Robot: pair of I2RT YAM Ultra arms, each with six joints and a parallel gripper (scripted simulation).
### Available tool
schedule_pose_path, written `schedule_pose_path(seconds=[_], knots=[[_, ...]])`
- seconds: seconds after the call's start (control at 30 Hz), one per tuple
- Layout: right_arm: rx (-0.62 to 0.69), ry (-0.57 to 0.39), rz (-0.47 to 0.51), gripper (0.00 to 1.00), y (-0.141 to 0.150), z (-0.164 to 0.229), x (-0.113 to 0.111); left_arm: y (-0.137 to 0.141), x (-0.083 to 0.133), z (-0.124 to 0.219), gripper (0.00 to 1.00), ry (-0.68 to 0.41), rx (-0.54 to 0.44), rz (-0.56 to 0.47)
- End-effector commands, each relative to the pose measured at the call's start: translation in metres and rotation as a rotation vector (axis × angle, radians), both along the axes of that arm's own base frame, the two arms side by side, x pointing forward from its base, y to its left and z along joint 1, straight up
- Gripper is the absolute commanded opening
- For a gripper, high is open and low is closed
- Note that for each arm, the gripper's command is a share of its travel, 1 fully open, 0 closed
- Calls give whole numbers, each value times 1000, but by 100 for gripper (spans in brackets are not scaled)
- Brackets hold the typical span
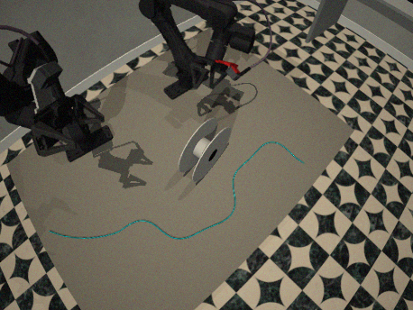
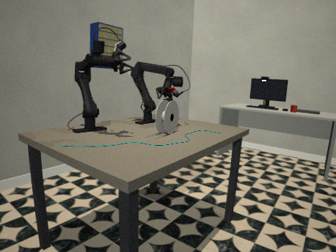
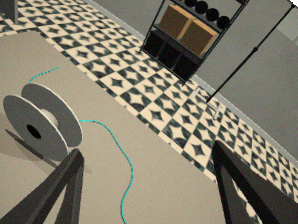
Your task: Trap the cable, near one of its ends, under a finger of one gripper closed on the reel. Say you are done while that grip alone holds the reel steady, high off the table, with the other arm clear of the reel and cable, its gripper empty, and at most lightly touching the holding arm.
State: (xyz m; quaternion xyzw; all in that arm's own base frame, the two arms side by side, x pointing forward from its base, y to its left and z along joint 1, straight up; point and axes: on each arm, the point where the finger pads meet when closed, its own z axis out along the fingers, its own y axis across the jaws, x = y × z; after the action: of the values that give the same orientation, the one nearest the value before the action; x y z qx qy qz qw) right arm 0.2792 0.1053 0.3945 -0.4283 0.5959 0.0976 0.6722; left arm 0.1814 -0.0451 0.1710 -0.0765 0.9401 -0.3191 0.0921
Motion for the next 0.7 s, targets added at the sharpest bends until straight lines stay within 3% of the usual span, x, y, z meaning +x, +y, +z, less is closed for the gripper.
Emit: schedule_pose_path(seconds=[0.0,0.53,0.57,0.67], knots=[[-1,-10,0,100,0,3,-1,0,1,1,100,-7,1,0],[-1,-10,0,100,0,3,-1,0,1,1,100,-7,1,0],[6,46,-1,100,0,-15,3,-1,-5,-8,100,37,-10,0],[2,17,1,100,0,-5,0,0,3,3,100,-7,-6,0]])
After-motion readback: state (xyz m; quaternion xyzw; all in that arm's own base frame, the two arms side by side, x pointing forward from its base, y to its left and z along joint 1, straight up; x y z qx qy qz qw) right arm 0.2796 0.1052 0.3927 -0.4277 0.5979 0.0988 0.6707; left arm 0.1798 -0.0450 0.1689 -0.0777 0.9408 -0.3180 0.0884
